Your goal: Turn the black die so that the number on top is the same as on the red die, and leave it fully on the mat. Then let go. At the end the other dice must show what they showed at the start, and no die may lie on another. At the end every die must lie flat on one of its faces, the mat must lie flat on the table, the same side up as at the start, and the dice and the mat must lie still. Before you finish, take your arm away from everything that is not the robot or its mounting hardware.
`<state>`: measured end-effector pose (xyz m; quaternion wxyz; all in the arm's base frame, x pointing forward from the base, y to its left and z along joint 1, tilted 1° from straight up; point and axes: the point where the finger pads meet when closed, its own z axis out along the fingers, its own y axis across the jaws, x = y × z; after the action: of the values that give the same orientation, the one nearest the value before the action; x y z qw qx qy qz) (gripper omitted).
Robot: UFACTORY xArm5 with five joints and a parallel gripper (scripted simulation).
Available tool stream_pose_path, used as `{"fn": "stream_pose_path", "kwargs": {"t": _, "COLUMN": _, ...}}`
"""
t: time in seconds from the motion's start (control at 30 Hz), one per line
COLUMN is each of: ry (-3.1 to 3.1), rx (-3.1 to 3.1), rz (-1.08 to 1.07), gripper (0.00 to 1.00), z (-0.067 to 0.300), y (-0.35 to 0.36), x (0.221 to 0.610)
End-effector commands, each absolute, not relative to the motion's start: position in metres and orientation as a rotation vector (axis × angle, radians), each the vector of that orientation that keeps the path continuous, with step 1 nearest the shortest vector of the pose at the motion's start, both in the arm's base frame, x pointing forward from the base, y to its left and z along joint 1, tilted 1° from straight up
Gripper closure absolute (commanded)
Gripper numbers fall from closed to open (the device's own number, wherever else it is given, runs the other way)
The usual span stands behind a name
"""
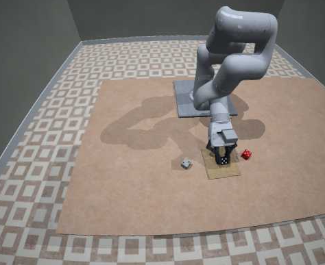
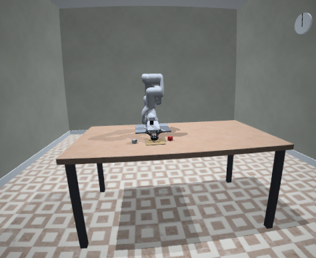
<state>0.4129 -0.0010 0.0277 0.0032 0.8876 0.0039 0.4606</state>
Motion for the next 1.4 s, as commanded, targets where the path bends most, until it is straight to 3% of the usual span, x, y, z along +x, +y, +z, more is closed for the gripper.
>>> {"fn": "stream_pose_path", "kwargs": {"t": 0.0, "ry": 0.012, "rx": 2.781, "rz": 1.447, "gripper": 0.73, "z": 0.0275, "y": -0.0011, "x": 0.4133}}
{"fn": "stream_pose_path", "kwargs": {"t": 1.37, "ry": 0.012, "rx": 2.781, "rz": 1.447, "gripper": 0.73, "z": 0.022, "y": -0.0014, "x": 0.4132}}
